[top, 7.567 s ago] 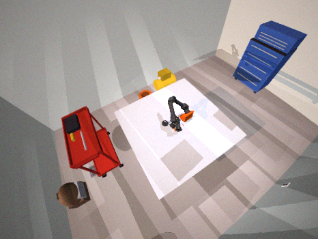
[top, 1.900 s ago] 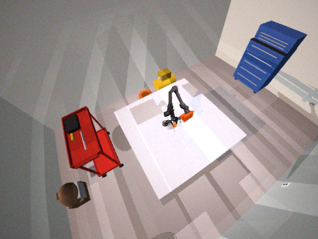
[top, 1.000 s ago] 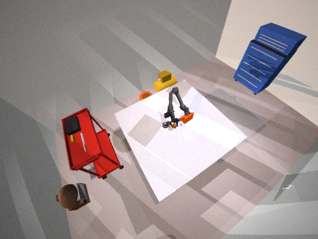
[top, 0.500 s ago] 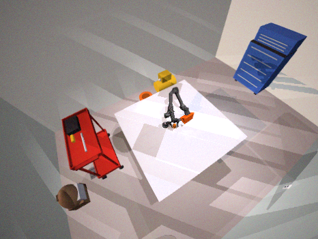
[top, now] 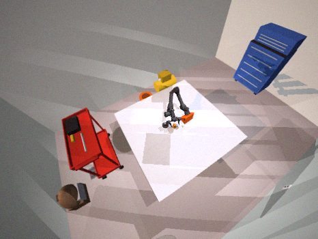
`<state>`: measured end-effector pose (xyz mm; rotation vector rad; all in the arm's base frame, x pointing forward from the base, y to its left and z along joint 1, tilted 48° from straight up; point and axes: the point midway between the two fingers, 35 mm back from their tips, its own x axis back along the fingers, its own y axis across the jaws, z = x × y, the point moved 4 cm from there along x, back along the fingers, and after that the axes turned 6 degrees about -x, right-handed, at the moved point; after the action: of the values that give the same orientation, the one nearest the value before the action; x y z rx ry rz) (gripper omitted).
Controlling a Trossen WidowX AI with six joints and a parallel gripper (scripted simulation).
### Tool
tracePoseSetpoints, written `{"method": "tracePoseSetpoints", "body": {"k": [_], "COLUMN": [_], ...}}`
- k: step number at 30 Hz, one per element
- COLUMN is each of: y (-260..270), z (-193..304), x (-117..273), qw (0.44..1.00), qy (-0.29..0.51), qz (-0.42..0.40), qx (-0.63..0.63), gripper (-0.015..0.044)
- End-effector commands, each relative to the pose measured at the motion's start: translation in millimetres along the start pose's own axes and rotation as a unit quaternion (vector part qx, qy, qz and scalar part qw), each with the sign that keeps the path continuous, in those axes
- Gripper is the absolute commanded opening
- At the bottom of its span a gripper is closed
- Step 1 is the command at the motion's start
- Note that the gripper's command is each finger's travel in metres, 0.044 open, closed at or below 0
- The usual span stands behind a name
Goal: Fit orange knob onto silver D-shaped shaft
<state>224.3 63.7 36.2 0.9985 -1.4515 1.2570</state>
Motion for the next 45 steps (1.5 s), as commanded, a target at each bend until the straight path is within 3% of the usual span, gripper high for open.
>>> {"method": "tracePoseSetpoints", "body": {"k": [1, 8, 14, 20, 31, 36, 45], "y": [3, 4, 9, 8, 8, 10, 8], "z": [-31, -34, -48, -74, -75, -74, -74], "x": [33, 34, 34, 40, 40, 39, 40], "qw": [1.0, 1.0, 0.974, 0.922, 0.92, 0.914, 0.914], "qy": [-0.005, 0.017, 0.221, 0.384, 0.388, 0.391, 0.391], "qz": [0.01, 0.0, -0.023, 0.047, 0.05, 0.004, 0.001], "qx": [0.001, -0.005, -0.032, -0.006, -0.005, 0.104, 0.111], "gripper": [0.044, 0.044, 0.044, 0.044, 0.044, 0.044, 0.044]}}
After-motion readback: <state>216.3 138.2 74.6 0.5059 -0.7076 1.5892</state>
